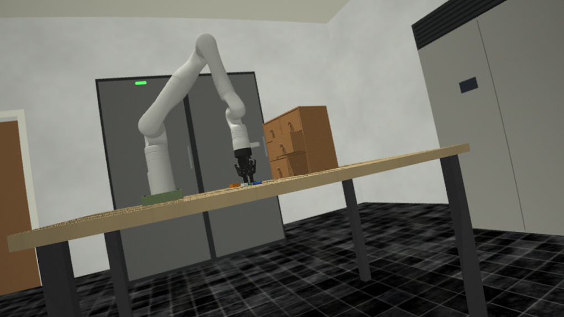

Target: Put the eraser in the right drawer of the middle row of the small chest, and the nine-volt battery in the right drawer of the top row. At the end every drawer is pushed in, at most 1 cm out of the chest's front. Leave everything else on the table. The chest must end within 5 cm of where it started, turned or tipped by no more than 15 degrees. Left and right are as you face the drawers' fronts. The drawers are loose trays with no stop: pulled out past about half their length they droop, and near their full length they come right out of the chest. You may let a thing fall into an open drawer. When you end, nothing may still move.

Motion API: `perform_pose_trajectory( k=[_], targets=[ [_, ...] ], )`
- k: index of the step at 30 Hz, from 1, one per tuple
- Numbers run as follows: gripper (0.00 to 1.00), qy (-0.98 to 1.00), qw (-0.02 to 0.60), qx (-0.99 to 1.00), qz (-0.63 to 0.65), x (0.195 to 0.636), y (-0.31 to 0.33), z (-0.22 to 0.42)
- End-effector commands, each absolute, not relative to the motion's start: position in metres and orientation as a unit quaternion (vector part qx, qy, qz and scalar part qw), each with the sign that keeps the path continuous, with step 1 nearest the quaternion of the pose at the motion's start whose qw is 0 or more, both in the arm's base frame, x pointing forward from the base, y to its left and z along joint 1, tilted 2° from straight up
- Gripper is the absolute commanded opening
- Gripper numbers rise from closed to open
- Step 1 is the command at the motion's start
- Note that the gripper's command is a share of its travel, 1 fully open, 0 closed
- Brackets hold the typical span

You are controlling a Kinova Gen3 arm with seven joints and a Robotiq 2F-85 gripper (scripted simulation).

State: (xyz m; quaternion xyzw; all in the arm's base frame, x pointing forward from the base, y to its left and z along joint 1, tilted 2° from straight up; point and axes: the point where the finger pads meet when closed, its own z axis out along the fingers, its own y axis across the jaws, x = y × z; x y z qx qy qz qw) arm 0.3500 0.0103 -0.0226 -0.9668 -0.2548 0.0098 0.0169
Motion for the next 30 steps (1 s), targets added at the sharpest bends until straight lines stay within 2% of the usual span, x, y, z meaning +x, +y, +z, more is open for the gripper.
perform_pose_trajectory(
  k=[1,15,16,30],
  targets=[
    [0.38,-0.255,0.017,-0.967,0.010,0.3502,0.0105,-0.0226],
    [0.38,-0.255,0.017,-0.967,0.010,0.3502,0.0105,-0.0226],
    [0.19,-0.255,0.017,-0.967,0.010,0.3502,0.0105,-0.0226],
    [0.19,-0.255,0.017,-0.967,0.010,0.3502,0.0105,-0.0226]
  ],
)
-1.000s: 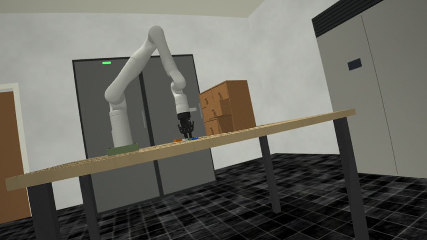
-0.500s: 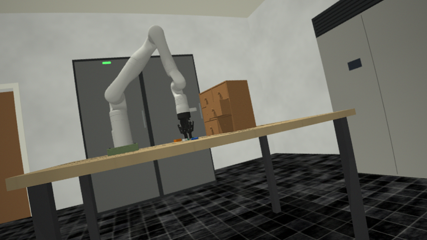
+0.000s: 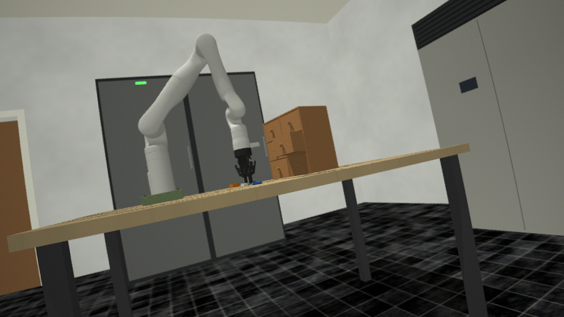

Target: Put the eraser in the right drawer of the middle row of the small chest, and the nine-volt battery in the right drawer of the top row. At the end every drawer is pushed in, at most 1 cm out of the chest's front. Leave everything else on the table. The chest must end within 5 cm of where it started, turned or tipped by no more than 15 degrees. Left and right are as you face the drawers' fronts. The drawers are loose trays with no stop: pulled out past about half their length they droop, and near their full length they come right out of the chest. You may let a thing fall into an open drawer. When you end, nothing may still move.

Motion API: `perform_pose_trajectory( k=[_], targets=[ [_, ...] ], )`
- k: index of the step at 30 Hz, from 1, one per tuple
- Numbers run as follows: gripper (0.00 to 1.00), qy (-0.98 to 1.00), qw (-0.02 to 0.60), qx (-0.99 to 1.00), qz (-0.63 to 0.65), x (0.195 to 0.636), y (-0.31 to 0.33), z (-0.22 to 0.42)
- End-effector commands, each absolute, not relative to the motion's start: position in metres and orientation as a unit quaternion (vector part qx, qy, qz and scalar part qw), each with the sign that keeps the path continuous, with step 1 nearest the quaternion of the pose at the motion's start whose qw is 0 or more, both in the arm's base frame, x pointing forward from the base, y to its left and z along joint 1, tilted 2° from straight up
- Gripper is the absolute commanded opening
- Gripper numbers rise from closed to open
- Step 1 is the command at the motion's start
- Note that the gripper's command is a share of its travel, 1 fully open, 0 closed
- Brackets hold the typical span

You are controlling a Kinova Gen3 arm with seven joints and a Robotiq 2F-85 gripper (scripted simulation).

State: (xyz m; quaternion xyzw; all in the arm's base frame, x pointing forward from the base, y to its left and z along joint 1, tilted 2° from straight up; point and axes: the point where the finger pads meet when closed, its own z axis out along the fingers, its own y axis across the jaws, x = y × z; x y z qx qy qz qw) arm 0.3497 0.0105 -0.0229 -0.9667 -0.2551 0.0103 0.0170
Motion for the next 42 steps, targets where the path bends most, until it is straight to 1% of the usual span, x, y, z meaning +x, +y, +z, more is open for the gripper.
perform_pose_trajectory(
  k=[1,14,21,23,33,42],
  targets=[
    [0.19,-0.255,0.017,-0.967,0.010,0.350,0.011,-0.023],
    [0.19,-0.255,0.017,-0.967,0.010,0.350,0.010,-0.015],
    [0.19,-0.255,0.017,-0.967,0.010,0.351,0.009,0.015],
    [0.19,-0.255,0.017,-0.967,0.010,0.351,0.009,0.015],
    [0.19,-0.255,0.017,-0.967,0.010,0.353,0.008,0.065],
    [0.19,-0.255,0.017,-0.967,0.010,0.353,0.008,0.077]
  ],
)
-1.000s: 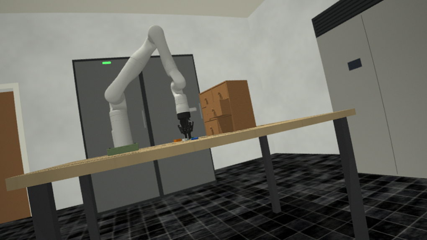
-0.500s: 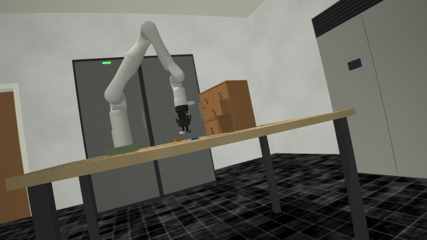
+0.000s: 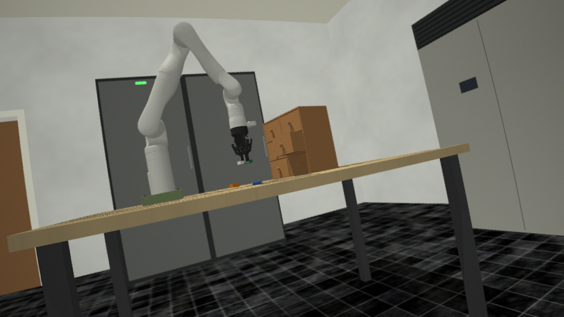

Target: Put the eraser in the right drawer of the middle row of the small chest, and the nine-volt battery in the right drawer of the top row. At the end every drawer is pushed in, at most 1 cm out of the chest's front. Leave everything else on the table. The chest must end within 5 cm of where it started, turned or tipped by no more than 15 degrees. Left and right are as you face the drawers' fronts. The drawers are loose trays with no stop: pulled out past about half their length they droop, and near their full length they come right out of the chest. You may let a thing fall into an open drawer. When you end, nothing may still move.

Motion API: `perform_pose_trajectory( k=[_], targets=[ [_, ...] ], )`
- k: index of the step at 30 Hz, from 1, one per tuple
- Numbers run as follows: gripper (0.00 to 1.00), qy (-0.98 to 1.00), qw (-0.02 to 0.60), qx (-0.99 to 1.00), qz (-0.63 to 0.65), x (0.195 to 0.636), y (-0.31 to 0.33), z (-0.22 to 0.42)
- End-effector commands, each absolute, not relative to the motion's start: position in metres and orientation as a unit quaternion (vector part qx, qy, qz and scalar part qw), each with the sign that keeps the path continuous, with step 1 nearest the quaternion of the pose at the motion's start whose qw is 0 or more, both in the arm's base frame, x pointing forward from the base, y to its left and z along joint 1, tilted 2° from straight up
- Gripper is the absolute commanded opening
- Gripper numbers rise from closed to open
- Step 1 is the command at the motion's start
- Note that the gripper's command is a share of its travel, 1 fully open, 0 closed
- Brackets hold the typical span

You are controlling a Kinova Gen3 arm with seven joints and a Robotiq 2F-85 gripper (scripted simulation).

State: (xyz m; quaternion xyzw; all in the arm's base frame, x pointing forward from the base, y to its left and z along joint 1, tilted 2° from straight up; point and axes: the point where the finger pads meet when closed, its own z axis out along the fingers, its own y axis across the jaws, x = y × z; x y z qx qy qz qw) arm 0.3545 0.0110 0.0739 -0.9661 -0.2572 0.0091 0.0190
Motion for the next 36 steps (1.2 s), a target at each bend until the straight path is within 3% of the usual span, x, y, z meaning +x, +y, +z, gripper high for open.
perform_pose_trajectory(
  k=[1,36],
  targets=[
    [0.19,-0.255,0.017,-0.967,0.010,0.3529,0.0077,0.0773],
    [0.19,-0.361,0.021,-0.932,0.017,0.3525,0.0090,0.0741]
  ],
)
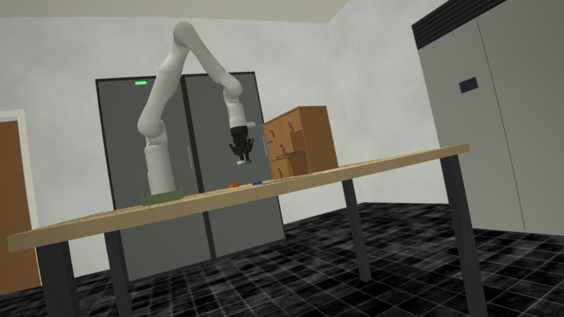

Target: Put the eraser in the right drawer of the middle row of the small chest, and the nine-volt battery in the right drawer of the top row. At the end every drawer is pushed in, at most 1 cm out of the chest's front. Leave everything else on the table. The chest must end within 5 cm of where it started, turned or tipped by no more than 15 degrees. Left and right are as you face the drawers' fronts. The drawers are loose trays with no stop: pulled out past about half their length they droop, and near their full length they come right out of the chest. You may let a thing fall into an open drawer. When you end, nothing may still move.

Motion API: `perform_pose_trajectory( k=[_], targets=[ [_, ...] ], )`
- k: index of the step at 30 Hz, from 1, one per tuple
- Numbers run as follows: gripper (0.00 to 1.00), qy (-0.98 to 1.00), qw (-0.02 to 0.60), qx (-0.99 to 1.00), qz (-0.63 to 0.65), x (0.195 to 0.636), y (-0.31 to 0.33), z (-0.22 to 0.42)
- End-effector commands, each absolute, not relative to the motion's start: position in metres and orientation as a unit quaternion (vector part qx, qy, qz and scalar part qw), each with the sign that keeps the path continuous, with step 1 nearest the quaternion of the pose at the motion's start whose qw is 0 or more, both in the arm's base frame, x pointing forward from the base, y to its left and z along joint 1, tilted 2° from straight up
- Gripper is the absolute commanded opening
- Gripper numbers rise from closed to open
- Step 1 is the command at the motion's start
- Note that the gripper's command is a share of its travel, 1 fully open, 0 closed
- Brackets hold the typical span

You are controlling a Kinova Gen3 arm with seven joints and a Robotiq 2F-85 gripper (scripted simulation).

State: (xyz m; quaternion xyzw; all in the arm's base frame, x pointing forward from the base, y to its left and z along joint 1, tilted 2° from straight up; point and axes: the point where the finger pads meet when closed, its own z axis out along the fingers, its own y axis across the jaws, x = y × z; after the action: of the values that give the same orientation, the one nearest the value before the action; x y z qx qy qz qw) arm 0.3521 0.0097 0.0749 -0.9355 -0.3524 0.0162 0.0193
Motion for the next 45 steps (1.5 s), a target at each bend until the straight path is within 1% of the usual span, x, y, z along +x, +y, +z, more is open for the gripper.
perform_pose_trajectory(
  k=[1,11,13,28,30,45],
  targets=[
    [0.19,-0.372,0.022,-0.928,0.018,0.353,0.009,0.074],
    [0.19,-0.504,0.029,-0.863,0.024,0.353,0.010,0.070],
    [0.19,-0.504,0.029,-0.863,0.024,0.353,0.010,0.070],
    [0.19,-0.744,0.045,-0.666,0.025,0.358,0.012,0.065],
    [0.19,-0.744,0.045,-0.666,0.025,0.358,0.012,0.065],
    [0.19,-0.928,0.051,-0.369,0.009,0.373,0.013,0.063]
  ],
)
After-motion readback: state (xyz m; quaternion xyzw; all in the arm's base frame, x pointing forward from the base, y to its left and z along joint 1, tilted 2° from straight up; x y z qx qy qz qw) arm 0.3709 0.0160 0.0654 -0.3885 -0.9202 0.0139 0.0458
